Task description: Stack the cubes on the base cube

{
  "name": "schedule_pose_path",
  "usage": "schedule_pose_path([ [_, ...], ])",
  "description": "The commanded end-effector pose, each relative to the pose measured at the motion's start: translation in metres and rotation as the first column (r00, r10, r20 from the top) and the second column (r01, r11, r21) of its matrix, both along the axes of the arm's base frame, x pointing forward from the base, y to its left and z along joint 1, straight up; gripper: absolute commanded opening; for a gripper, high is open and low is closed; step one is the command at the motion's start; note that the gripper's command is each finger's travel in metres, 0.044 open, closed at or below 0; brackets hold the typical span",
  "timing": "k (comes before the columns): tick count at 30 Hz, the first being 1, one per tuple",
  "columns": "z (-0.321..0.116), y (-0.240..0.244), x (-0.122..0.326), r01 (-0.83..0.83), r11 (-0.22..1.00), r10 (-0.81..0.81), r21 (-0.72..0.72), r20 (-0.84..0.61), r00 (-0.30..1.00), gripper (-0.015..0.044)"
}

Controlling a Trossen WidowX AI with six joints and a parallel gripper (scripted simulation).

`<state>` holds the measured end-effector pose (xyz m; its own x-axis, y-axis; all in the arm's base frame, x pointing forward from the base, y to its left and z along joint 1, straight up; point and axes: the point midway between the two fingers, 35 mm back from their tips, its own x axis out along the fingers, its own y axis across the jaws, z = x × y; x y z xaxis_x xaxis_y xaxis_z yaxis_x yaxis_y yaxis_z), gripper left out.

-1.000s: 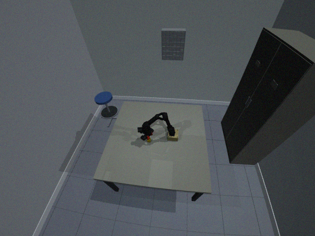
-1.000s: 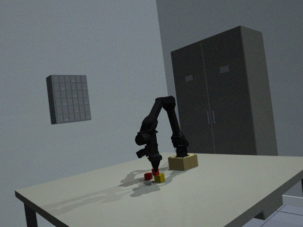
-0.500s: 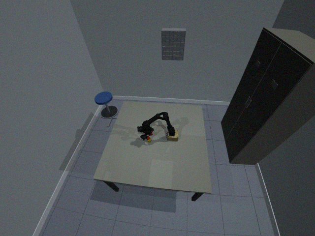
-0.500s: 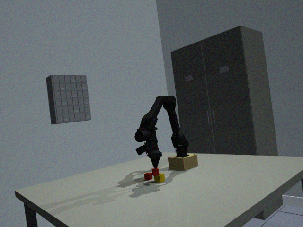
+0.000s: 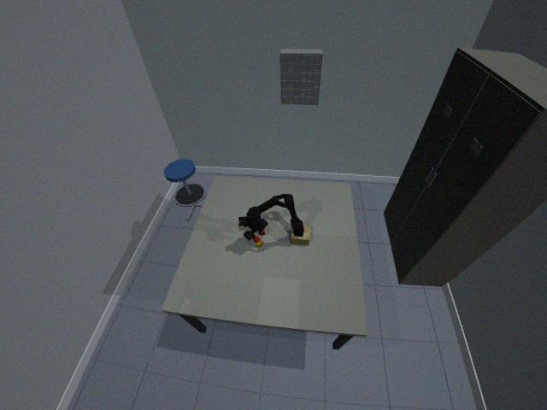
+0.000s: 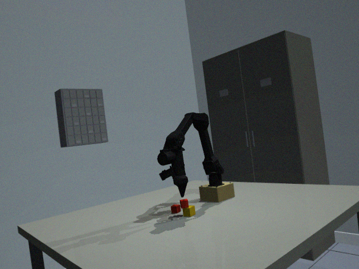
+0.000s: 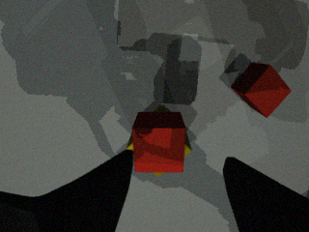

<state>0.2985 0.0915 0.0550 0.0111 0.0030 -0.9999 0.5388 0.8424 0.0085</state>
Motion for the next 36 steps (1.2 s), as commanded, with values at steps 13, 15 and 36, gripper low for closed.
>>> schedule_pose_path([
  [13,0.035,-0.086,-0.015,0.572,0.820,-0.572,0.009,0.008,0.820,0.0265],
  [15,0.028,-0.086,-0.014,0.572,0.820,-0.572,0.009,0.008,0.820,0.0265],
  [36,-0.048,-0.086,-0.013,0.572,0.821,-0.572,0.009,0.008,0.821,0.0265],
])
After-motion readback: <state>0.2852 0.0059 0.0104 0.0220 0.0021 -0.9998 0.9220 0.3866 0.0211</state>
